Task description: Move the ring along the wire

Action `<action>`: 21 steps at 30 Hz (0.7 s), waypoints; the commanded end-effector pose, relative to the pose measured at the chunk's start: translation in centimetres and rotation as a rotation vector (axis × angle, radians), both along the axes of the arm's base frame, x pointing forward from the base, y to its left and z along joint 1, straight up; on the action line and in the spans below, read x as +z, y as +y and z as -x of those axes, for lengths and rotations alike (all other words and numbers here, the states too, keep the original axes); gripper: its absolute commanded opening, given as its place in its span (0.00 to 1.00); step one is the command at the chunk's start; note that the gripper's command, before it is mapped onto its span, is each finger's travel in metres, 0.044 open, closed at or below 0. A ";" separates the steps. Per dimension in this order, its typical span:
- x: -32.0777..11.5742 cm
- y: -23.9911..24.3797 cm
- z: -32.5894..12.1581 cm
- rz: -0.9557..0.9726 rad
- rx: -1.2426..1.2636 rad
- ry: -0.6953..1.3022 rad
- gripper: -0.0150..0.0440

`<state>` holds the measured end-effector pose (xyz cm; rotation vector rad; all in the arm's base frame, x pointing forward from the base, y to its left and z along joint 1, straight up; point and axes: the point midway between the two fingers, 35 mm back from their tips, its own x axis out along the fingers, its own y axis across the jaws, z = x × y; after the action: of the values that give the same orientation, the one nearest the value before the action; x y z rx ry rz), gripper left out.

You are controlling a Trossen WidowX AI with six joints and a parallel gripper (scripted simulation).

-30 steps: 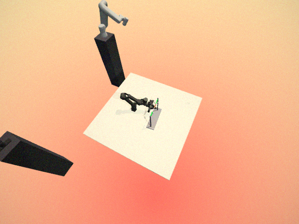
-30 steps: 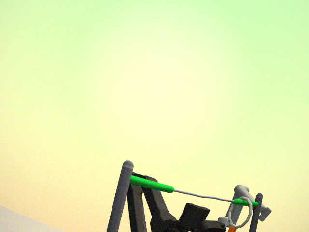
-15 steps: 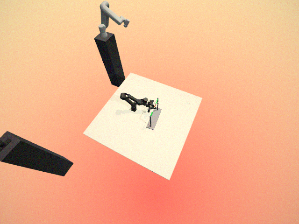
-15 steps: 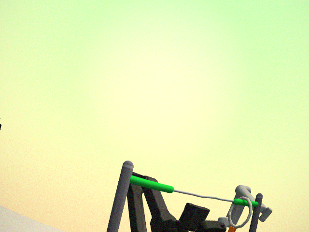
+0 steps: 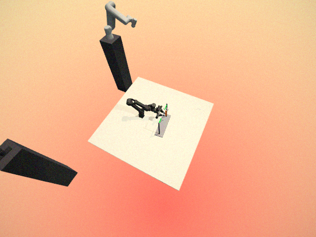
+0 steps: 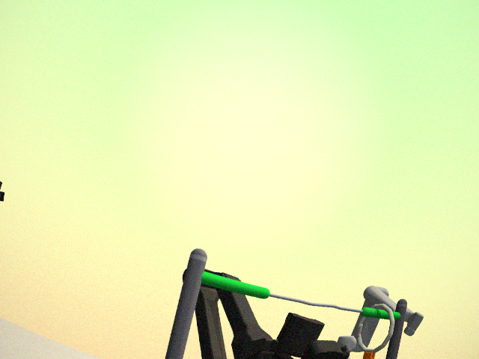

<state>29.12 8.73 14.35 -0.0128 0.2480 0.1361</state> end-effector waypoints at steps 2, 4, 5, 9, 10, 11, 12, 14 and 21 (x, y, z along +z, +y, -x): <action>0.4 0.0 0.8 -0.005 -0.002 -0.004 0.53; 0.5 -0.1 1.1 -0.005 -0.002 -0.004 0.53; 0.6 -0.1 1.3 -0.005 -0.002 -0.003 0.53; 0.8 -0.2 2.0 -0.005 -0.003 -0.003 0.53; 0.8 -0.2 2.1 -0.005 -0.003 -0.002 0.53; 0.8 -0.2 2.3 -0.006 -0.003 -0.002 0.53; 0.9 -0.3 2.5 -0.006 -0.003 -0.002 0.53; 0.9 -0.3 2.8 -0.006 -0.004 -0.002 0.53; 1.1 -0.6 4.0 -0.006 -0.005 0.000 0.53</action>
<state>25.63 8.28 15.42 -0.0095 0.2477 0.1340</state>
